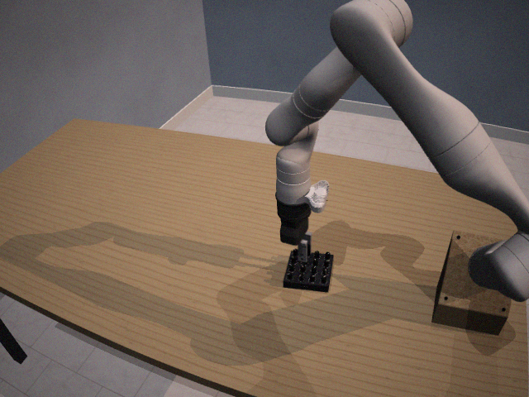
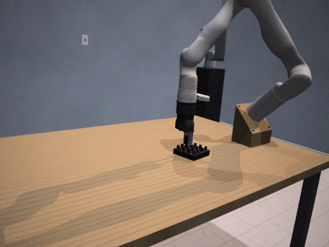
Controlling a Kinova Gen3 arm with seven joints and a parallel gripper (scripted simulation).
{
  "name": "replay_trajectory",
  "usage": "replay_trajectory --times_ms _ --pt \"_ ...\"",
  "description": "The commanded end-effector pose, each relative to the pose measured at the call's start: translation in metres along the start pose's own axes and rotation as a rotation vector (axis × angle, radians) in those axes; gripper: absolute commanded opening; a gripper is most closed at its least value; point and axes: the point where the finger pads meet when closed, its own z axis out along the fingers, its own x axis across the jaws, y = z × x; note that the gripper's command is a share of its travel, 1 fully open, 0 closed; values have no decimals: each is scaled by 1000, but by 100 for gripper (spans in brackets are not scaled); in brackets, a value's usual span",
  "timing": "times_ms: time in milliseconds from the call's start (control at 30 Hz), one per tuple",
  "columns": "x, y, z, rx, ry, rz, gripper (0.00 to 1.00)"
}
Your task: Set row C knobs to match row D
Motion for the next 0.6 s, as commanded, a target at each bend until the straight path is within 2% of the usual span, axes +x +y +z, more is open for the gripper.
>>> replay_trajectory --times_ms 0,567 --pt "0 1 -1 -2 -1 0 46" --pt "0 1 3 -2 -1 0 46"
